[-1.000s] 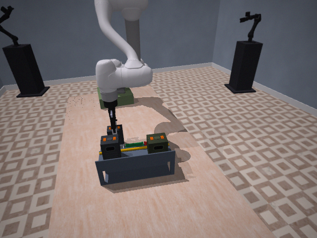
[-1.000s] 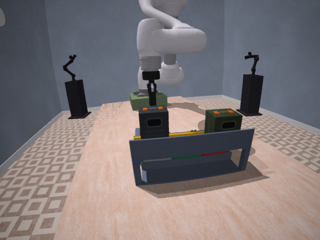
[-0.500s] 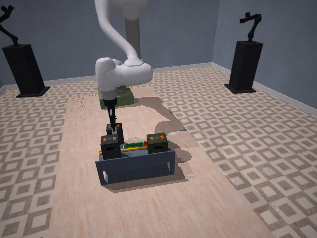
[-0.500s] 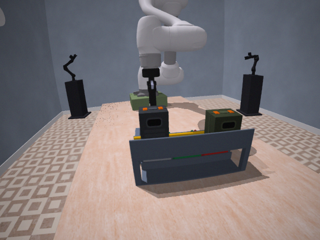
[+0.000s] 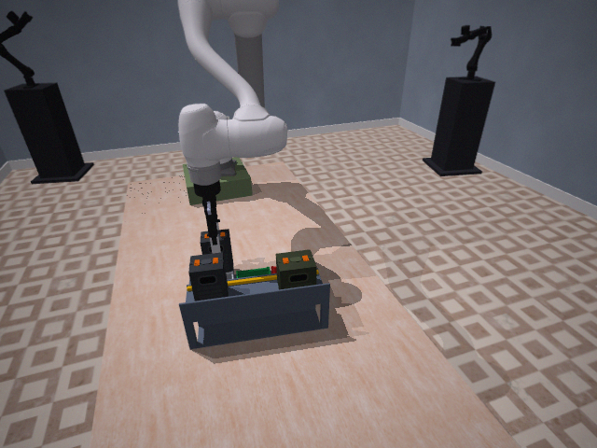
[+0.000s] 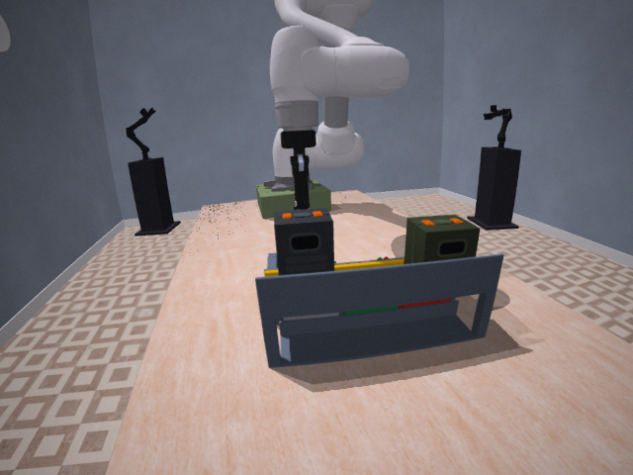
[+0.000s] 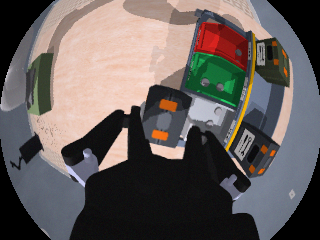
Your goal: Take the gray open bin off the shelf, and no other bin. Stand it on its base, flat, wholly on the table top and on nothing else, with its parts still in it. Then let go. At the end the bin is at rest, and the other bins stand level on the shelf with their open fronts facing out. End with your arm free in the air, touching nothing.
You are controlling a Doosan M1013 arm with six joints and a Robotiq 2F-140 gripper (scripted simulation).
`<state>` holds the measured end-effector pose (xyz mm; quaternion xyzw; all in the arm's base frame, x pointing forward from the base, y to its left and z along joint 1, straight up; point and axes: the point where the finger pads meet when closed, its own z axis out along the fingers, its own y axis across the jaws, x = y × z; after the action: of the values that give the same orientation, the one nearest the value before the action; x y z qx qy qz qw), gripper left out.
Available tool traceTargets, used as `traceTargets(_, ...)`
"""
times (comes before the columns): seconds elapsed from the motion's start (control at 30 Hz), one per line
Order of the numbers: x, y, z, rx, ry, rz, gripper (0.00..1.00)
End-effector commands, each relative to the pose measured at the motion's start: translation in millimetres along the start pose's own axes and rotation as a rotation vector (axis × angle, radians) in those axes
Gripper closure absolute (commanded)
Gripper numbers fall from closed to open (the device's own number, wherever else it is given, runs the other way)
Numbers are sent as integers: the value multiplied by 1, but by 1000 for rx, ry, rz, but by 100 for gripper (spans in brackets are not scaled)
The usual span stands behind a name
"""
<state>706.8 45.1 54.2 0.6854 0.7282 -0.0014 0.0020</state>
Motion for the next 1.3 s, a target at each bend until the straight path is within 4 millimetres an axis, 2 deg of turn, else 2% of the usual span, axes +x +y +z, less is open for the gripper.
traceTargets(0.0, 0, 0, 1, 0, 0, 0, 100)
traceTargets(1.07, 0, 0, 5, 0, 0, 0, 100)
traceTargets(1.23, 40, -5, 5, 0, 0, 0, 100)
traceTargets(1.27, 40, -5, 5, 0, 0, 0, 100)
